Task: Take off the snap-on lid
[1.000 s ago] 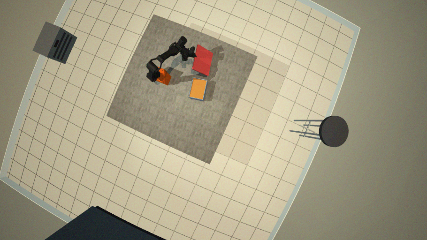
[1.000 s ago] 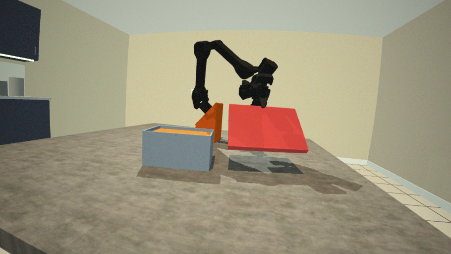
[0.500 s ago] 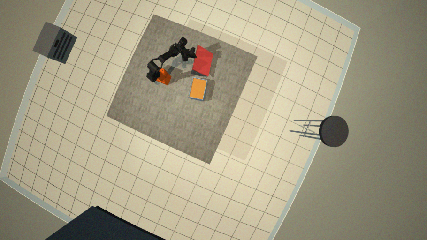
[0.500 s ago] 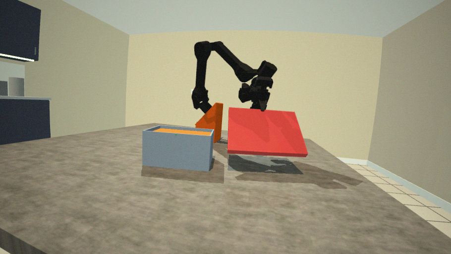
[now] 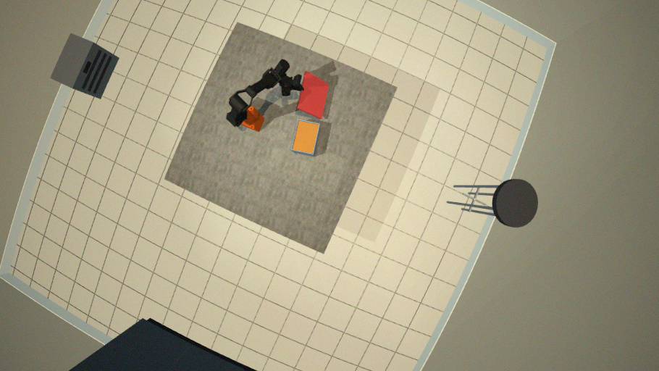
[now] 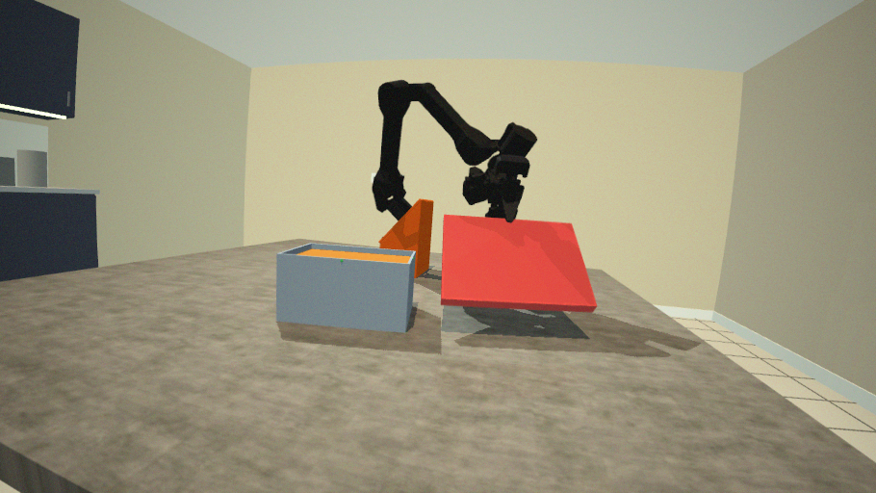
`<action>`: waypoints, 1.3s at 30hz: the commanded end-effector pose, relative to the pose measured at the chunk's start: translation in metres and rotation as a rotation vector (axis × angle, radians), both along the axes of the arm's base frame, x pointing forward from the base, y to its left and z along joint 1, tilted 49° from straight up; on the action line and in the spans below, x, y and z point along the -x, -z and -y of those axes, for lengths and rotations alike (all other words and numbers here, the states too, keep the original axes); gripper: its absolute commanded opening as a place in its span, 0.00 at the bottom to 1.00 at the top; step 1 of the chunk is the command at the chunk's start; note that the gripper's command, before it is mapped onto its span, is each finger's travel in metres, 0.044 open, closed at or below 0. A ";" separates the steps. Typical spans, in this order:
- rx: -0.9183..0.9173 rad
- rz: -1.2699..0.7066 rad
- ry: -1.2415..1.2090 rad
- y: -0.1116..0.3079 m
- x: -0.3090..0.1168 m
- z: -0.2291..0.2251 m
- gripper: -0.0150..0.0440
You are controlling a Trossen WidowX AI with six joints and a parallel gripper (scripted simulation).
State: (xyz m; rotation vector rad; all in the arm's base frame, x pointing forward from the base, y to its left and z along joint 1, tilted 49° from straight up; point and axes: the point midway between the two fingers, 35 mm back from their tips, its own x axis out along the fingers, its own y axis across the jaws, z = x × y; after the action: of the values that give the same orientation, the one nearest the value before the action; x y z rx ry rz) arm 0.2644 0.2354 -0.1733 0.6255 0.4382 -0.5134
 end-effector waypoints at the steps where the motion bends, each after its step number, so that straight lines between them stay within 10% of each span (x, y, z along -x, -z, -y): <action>1: 0.001 0.003 -0.003 0.002 -0.001 0.002 0.25; 39: 0.002 0.004 -0.003 0.023 -0.003 0.025 0.25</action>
State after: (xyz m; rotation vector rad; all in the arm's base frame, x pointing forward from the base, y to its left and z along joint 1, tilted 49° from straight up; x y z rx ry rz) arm 0.2671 0.2116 -0.1937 0.6238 0.4336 -0.5133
